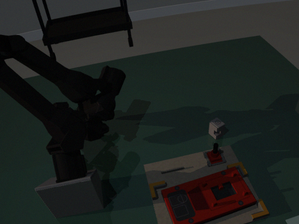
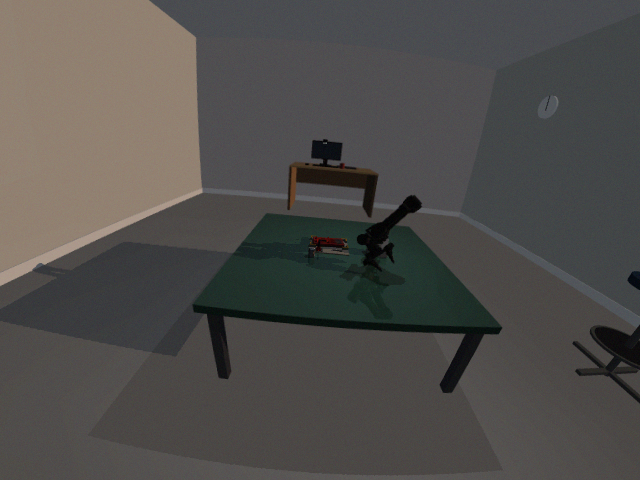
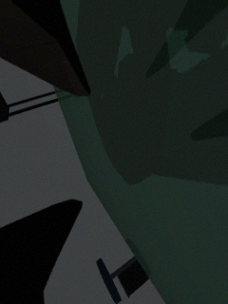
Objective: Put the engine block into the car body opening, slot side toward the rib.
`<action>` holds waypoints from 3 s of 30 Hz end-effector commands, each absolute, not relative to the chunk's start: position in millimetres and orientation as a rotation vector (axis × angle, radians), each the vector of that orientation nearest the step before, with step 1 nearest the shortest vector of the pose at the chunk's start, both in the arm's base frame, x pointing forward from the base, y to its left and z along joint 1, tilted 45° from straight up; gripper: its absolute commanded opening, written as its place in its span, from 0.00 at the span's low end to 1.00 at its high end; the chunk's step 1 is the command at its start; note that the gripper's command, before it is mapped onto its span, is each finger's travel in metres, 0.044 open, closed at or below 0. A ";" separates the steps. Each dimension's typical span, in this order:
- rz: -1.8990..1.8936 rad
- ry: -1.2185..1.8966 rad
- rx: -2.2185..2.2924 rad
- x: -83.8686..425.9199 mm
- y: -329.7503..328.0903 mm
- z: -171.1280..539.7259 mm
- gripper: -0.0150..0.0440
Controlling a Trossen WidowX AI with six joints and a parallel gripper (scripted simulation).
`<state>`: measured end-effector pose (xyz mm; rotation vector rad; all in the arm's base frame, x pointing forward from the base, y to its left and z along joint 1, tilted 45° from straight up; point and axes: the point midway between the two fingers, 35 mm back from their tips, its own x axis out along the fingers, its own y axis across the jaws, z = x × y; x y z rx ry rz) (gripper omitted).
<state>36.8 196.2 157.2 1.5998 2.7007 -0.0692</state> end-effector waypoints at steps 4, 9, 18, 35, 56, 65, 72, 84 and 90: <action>-0.041 2.644 1.582 36.1 201.9 157.4 1.00; 0.017 2.533 1.533 33.5 211.7 158.1 1.00; 0.130 2.334 1.412 26.2 223.8 160.4 1.00; 0.364 1.962 1.092 10.1 224.3 171.1 1.00; 0.652 1.476 0.616 5.5 188.4 200.4 1.00; 0.745 1.288 0.440 11.9 169.2 216.0 1.00; 0.724 1.278 0.394 19.1 175.3 218.2 1.00; 0.602 1.288 0.133 104.6 206.8 217.0 1.00; 0.586 1.350 0.093 161.9 210.4 210.8 1.00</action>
